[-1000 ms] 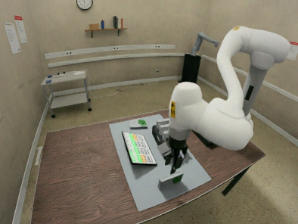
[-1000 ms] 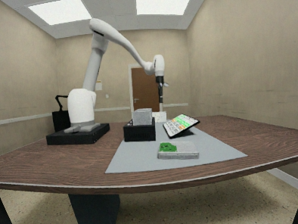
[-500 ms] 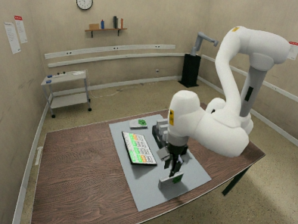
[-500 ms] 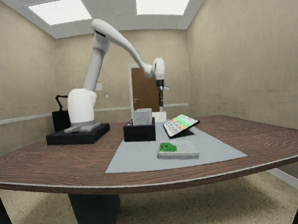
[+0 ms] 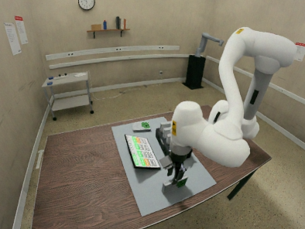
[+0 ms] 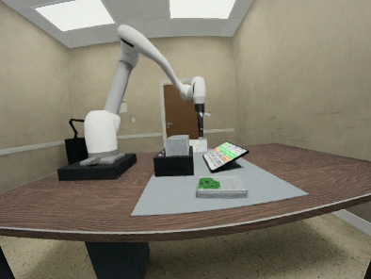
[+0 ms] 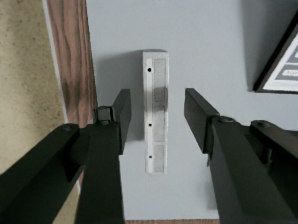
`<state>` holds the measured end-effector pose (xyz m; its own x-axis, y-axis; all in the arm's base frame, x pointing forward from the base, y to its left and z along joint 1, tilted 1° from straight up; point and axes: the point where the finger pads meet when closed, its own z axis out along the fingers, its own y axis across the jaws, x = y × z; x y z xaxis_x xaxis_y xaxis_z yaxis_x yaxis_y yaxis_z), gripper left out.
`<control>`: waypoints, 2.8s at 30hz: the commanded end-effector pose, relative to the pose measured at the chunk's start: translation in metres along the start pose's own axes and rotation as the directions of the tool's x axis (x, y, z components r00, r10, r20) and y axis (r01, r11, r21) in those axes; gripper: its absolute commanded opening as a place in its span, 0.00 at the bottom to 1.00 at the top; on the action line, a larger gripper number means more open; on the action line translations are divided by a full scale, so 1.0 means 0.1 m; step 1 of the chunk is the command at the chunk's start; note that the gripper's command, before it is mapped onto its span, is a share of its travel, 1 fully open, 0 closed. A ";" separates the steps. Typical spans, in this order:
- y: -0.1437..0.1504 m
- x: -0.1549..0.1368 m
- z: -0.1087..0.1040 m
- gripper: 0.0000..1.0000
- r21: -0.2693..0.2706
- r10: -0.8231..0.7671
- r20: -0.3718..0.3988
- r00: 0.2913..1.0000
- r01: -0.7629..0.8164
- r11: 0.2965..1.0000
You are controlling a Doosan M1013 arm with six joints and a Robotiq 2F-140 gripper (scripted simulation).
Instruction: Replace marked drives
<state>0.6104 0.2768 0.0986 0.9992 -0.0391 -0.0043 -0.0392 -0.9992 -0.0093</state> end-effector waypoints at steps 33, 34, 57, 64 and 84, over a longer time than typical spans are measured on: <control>-0.01 0.01 0.12 0.40 0.001 0.000 -0.001 1.000 0.000 1.000; -0.01 0.01 0.12 0.40 0.001 0.000 -0.001 1.000 0.000 1.000; -0.01 0.01 0.35 0.40 0.001 0.000 -0.001 1.000 0.000 1.000; -0.01 0.01 0.46 0.40 0.001 0.000 -0.001 1.000 0.000 1.000; -0.01 0.01 0.73 0.40 0.001 0.000 -0.001 1.000 0.000 1.000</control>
<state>0.6105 0.2777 0.0274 0.9992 -0.0391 -0.0043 -0.0392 -0.9992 -0.0093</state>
